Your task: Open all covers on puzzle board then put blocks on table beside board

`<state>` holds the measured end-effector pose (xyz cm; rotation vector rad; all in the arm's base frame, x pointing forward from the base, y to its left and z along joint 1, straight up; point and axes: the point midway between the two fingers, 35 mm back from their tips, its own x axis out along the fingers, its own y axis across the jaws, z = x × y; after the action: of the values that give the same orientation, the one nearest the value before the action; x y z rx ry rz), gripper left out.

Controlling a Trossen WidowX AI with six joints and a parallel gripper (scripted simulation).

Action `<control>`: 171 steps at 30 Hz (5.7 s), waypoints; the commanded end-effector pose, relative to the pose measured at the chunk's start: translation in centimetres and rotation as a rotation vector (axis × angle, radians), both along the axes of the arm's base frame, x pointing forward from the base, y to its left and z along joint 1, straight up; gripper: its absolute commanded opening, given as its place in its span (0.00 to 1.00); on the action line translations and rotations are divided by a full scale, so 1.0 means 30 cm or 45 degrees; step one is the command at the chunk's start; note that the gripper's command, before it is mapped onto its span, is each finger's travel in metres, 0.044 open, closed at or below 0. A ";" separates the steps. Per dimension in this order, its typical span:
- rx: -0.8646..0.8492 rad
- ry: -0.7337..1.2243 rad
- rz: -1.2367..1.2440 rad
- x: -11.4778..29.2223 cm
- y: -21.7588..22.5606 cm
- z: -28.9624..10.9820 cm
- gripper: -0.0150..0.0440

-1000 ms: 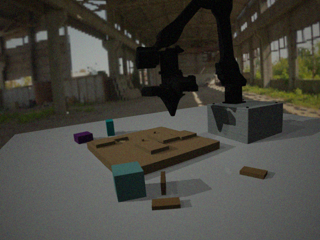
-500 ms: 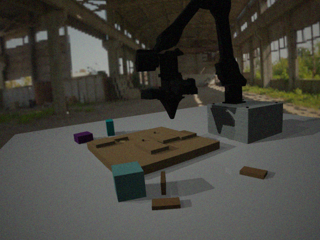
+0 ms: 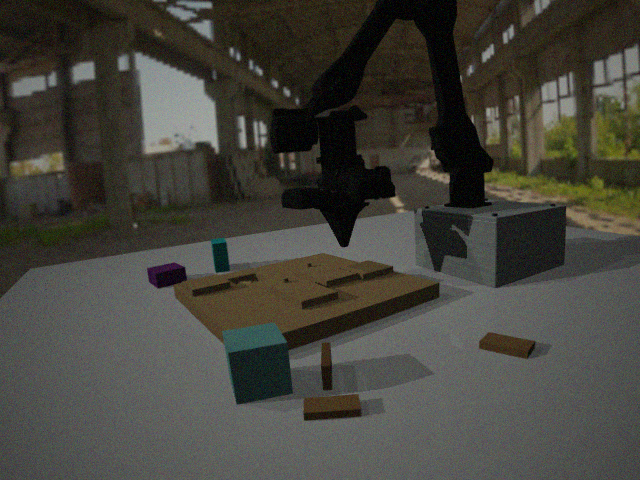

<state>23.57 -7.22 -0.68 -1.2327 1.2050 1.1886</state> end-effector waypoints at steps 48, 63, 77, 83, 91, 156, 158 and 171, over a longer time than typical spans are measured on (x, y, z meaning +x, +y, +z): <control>0.007 0.006 0.007 -0.002 0.054 -0.119 0.25; 0.009 0.006 0.007 0.002 0.104 -0.120 0.25; 0.011 0.005 0.007 0.004 0.151 -0.120 0.25; 0.011 0.005 0.007 0.004 0.171 -0.121 0.25; 0.012 0.005 0.007 0.002 0.198 -0.121 0.25; 0.016 0.005 0.007 -0.008 0.305 0.030 0.25; 0.016 0.005 0.007 -0.009 0.306 0.039 0.25; 0.012 0.003 0.010 0.158 0.251 0.066 0.25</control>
<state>26.40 0.96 0.89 -1.2271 1.2020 1.2004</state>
